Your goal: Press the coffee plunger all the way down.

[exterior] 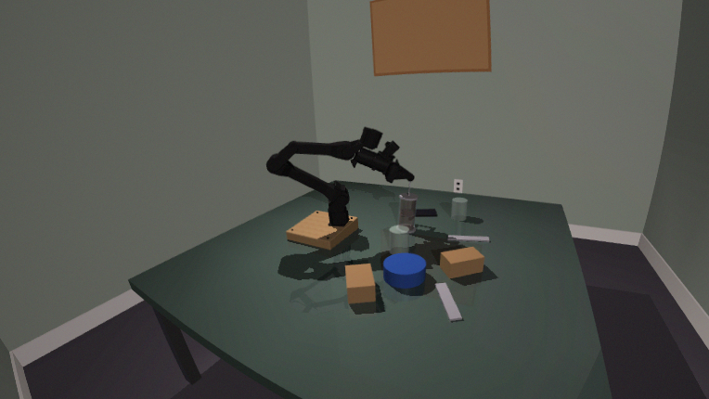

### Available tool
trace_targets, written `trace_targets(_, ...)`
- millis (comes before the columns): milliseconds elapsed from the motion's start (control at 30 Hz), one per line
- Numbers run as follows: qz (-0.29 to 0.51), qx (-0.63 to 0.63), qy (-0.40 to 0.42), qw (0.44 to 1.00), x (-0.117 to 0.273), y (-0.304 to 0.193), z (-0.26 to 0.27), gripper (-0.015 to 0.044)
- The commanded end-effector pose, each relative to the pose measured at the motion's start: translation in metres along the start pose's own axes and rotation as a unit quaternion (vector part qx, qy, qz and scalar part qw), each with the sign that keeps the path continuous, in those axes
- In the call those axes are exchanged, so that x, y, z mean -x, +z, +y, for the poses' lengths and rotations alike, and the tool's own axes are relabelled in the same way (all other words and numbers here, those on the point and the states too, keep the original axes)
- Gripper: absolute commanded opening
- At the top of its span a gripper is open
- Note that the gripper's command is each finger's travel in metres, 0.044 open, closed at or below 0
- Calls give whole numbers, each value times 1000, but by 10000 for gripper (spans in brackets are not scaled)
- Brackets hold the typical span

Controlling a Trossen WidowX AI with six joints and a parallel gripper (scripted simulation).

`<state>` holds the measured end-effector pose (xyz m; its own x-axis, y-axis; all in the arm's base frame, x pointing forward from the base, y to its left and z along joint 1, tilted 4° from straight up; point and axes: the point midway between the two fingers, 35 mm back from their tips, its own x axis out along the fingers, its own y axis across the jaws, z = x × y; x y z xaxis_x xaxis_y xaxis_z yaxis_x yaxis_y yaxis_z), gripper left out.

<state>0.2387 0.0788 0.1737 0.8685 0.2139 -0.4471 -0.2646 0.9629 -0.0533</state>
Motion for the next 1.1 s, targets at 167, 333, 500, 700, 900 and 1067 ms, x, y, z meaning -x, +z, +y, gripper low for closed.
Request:
trace_targets(167, 40, 8, 0, 999, -17, -39, 0, 116)
trace_targets(333, 39, 8, 0, 999, -22, -39, -1, 116)
trace_targets(500, 39, 8, 0, 999, -24, -37, -1, 116)
trace_targets(700, 39, 8, 0, 999, -26, -35, -1, 116)
trace_targets(900, 39, 8, 0, 999, -28, -33, -1, 116)
trace_targets(1067, 39, 8, 0, 999, -29, -32, -1, 116)
